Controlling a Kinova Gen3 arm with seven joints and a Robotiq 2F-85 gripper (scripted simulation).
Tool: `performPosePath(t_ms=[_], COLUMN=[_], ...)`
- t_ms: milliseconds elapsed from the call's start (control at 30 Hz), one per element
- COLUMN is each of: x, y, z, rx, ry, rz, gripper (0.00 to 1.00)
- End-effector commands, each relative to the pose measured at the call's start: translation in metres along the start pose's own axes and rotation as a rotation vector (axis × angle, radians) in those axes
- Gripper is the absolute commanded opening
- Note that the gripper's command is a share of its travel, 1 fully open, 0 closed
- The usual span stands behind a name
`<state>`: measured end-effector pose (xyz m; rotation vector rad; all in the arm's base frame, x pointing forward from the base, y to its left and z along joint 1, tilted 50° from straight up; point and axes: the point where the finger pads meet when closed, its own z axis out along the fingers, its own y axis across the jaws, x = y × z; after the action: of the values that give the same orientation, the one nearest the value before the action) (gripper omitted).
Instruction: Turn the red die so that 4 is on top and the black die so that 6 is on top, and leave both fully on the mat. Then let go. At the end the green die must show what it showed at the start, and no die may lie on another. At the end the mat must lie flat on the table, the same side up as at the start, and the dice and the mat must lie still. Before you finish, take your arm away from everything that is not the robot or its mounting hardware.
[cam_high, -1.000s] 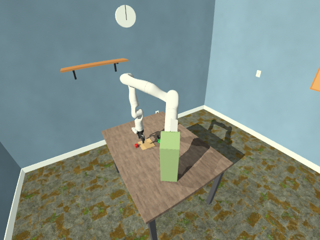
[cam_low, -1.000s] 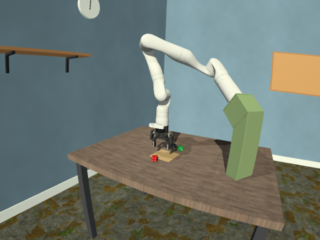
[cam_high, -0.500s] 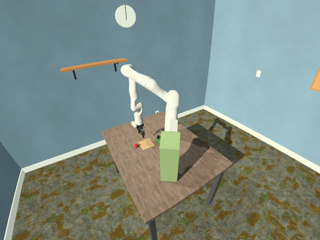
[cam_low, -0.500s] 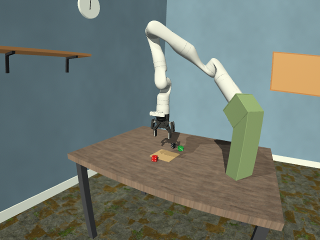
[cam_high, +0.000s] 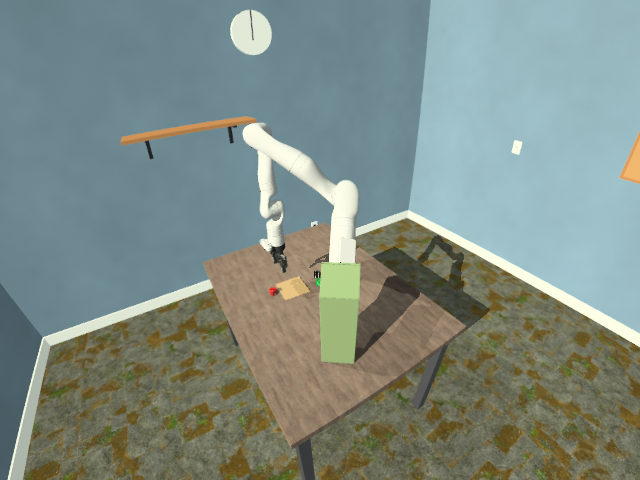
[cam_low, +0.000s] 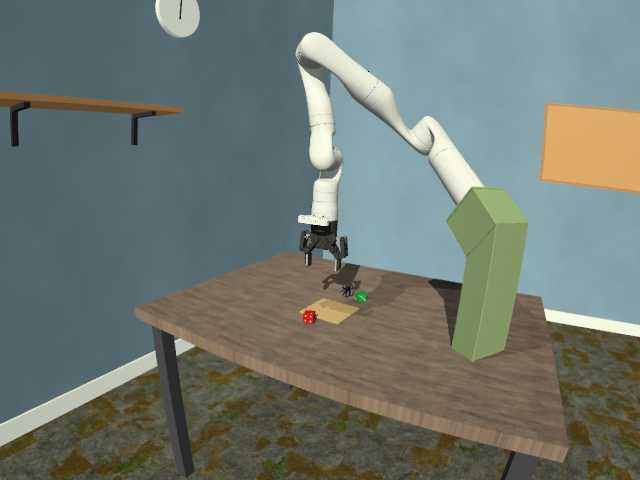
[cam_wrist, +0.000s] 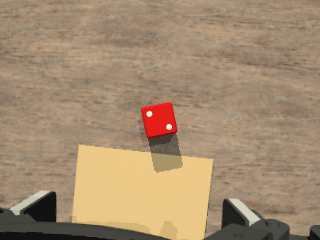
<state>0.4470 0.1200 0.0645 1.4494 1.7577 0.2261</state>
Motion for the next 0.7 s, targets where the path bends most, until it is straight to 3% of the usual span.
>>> performPosePath(t_ms=[0,133,333,667], x=[0.001,0.01,0.047,0.049], y=[0.0,0.001,0.007,0.008], z=[-0.001,0.001,0.005,0.005], rx=[-0.001,0.002,-0.004,-0.005], ry=[0.002,0.0,0.005,0.006], rz=[-0.001,-0.051,-0.233,-0.242], gripper=[1.0,1.0,1.0,1.0])
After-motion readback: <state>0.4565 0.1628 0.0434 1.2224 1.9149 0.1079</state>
